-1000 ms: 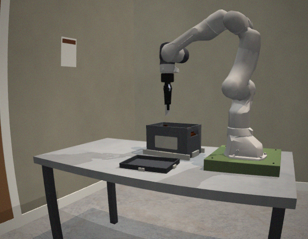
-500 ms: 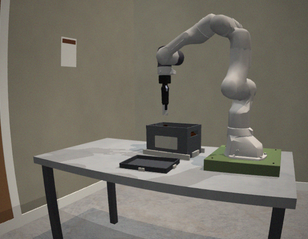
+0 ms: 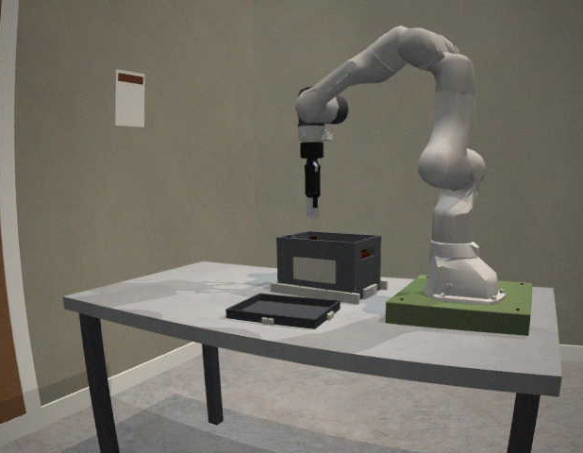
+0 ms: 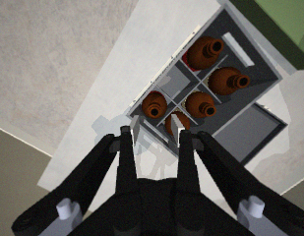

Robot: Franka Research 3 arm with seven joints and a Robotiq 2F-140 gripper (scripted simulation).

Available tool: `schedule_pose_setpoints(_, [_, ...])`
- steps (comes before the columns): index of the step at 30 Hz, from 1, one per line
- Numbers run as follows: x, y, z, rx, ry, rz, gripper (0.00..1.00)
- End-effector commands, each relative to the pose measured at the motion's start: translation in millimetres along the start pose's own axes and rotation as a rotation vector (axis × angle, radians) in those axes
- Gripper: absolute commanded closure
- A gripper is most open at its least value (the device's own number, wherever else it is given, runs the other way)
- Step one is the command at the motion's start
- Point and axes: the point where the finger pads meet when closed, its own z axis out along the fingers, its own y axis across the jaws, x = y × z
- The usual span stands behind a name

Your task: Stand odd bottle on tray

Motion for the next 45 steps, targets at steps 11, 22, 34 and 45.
schedule_pose_setpoints(11, [1,-1,0,-0.001,0.003,-0.012,0.56])
schedule_pose_setpoints(22, [1,-1,0,-0.001,0.003,-0.012,0.56])
schedule_pose_setpoints(34, [1,-1,6,-0.001,0.003,-0.012,0.56])
schedule_pose_setpoints(45, [1,-1,16,-0.001,0.003,-0.012,0.56])
